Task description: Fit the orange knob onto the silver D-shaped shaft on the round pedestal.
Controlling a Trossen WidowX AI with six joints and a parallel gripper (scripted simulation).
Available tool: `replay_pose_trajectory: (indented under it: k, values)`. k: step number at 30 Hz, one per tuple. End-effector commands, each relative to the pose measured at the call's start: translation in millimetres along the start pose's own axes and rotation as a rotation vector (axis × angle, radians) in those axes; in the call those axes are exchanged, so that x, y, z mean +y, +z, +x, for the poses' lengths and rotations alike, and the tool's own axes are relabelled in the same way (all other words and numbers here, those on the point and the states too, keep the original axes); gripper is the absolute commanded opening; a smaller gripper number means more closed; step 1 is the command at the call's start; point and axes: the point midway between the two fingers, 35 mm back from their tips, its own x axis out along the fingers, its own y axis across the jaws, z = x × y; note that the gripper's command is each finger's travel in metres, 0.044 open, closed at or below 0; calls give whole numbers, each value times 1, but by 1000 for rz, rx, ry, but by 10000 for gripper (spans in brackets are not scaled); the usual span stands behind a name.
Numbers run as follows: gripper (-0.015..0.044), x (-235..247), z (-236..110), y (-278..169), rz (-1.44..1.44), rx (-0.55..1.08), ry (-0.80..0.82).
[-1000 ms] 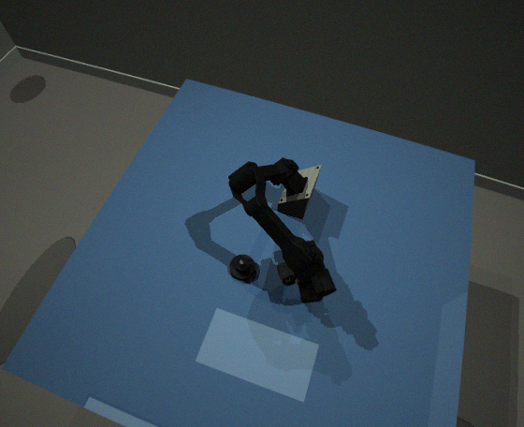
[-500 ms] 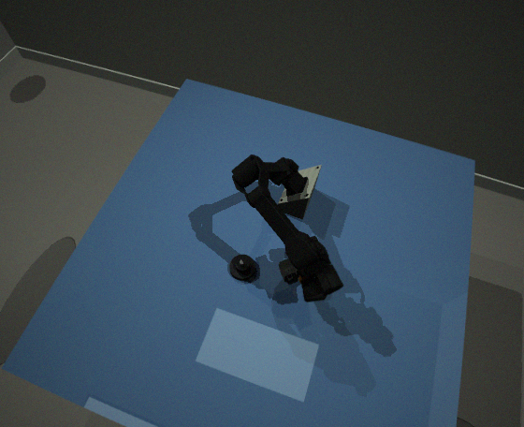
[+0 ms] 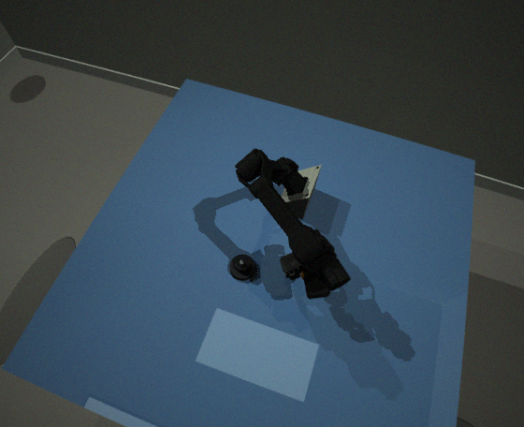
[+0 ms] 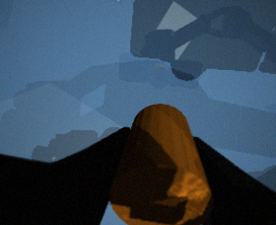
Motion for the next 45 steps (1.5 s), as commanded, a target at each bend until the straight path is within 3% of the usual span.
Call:
replay_pose_trajectory:
  k: [1,12,45]
  values:
    - [0,1,-12,-1,5,7,4]
    - [0,0,-42,0,8,2,0]
    - [0,-21,-20,100,1,18,14]
